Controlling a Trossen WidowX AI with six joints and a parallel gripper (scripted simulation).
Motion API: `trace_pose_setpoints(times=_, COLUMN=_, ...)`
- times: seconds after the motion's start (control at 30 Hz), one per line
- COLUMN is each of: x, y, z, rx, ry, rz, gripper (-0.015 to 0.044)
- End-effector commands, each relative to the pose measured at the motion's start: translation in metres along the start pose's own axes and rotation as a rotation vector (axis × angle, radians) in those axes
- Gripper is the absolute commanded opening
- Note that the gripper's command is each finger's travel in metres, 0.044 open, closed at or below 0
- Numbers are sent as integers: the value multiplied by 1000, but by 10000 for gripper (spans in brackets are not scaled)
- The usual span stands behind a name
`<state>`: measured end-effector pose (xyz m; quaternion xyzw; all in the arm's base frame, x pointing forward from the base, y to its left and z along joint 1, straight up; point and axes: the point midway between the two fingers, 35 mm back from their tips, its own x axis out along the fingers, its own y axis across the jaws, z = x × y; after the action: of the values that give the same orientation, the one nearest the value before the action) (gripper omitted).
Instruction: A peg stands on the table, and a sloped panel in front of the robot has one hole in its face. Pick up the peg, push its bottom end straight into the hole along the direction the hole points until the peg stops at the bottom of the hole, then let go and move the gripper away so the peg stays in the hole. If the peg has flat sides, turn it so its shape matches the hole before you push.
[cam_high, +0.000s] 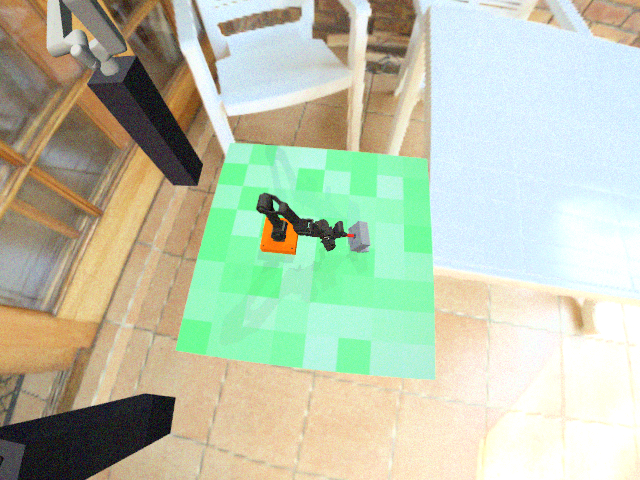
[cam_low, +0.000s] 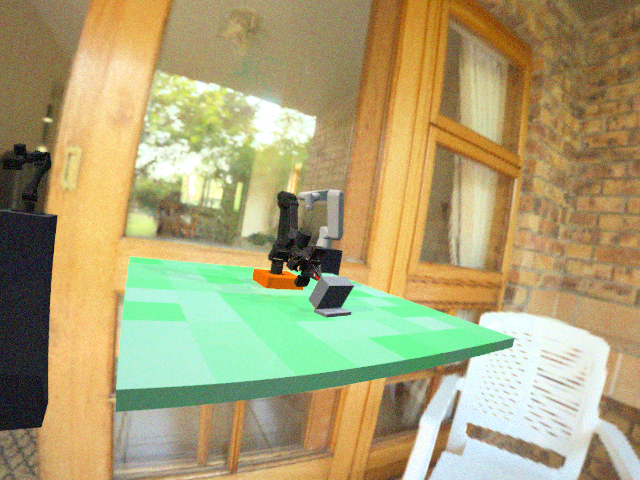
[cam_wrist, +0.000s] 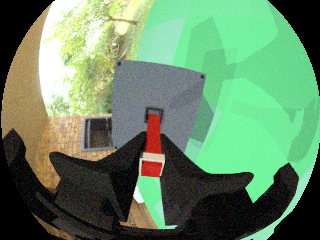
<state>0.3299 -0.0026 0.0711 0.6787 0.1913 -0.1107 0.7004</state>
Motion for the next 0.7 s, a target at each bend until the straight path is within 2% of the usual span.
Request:
trace_pose_setpoints(times=0.0, x=3, y=1, z=0, rx=0, ry=0, rz=1, gripper=0)
trace_pose_setpoints(times=0.67, x=13, y=1, z=1, rx=0, ry=0, rz=2, gripper=0)
